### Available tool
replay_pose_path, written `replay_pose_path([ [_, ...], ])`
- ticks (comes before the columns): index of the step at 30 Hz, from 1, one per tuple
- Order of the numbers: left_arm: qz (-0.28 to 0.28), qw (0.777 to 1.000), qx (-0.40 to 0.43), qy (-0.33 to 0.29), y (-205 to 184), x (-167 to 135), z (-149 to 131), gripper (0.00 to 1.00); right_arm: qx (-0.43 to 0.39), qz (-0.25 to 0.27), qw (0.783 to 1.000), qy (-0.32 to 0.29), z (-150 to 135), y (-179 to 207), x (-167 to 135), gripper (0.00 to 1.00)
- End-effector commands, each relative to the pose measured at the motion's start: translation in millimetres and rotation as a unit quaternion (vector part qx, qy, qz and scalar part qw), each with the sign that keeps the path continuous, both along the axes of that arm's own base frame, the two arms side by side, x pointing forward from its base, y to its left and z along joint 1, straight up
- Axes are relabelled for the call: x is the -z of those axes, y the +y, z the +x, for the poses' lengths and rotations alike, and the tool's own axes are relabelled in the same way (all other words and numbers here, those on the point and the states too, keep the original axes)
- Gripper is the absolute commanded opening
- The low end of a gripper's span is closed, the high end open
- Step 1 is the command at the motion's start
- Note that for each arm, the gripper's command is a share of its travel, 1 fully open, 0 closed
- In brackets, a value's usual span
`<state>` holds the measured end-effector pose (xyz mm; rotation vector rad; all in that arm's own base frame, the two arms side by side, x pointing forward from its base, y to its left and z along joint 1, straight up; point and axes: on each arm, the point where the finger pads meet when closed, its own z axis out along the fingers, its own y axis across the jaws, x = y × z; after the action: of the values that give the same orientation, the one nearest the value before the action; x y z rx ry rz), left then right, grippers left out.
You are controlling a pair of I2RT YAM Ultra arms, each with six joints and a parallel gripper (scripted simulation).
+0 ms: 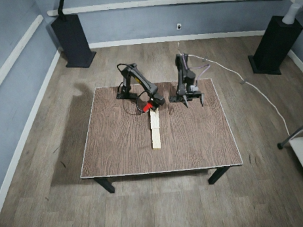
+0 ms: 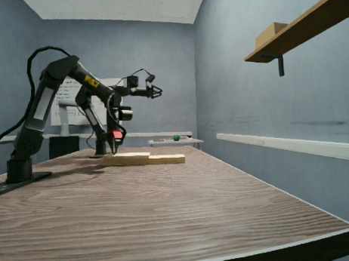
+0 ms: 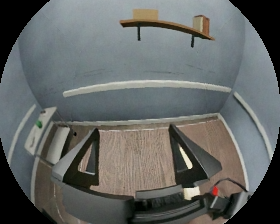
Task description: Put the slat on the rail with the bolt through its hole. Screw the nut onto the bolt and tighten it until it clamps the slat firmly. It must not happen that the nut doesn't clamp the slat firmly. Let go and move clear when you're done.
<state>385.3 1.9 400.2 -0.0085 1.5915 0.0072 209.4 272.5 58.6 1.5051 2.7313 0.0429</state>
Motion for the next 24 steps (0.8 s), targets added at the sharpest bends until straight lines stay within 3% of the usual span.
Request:
replay_pose_path([
  [1, 0.0, 1.0, 0.005, -0.017, -0.9, -11.6, -4.7, 1.0, 0.0, -0.002, 1.0, 0.013, -7.8, -1.8, 6.2, 0.12],
  [24, 0.0, 1.0, 0.005, -0.017, -0.9, -11.6, -4.7, 1.0, 0.0, -0.002, 1.0, 0.013, -7.7, -1.7, 3.7, 0.12],
])
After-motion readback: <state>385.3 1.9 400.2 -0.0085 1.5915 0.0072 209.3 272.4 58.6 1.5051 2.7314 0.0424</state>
